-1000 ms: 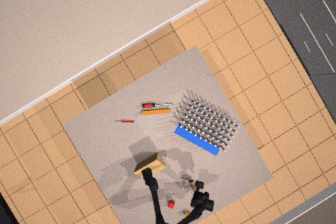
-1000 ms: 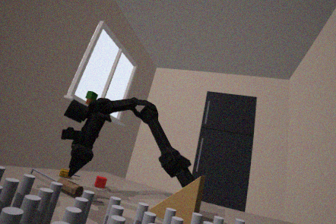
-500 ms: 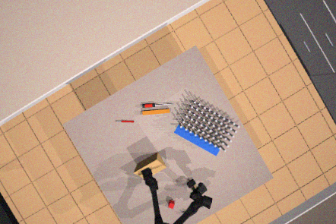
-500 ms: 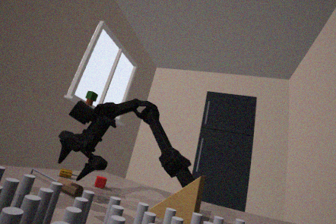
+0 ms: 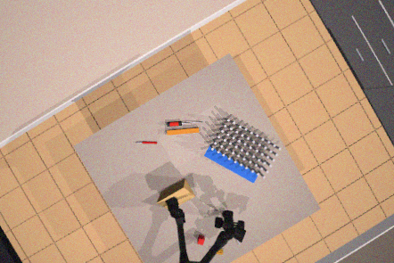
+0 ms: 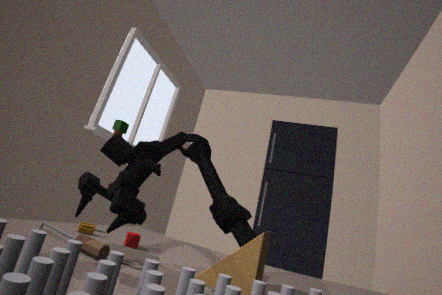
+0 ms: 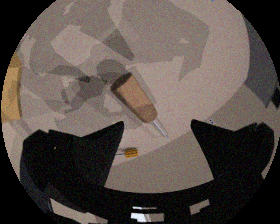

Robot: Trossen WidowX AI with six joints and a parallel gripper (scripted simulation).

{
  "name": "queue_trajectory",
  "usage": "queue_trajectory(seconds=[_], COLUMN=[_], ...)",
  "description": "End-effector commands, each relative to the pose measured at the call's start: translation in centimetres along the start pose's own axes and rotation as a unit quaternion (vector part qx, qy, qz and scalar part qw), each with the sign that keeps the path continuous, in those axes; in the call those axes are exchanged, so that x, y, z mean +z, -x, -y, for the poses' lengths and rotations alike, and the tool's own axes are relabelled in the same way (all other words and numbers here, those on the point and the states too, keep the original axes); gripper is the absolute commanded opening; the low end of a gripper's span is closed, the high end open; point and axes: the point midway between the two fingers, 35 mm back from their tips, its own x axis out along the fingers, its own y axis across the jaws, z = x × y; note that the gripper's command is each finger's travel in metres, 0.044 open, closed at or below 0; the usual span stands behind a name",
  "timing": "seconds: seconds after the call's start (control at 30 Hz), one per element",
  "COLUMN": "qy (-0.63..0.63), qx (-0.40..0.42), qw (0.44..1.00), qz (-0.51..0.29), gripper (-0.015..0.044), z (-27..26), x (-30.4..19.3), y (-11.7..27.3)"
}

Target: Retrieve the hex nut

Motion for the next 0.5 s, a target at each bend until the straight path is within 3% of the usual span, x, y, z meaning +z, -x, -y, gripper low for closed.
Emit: queue_trajectory(seconds=[0.0, 0.37, 0.47], qy=[0.260, 0.260, 0.260], qx=[0.002, 0.002, 0.002], qw=[0.965, 0.965, 0.965], qz=[-0.047, -0.047, -0.047], gripper=[0.0440, 0.0440, 0.0361], z=[-1.20, -1.20, -1.20], x=[-0.41, -0.41, -0.41], y=[0.81, 0.81, 0.81])
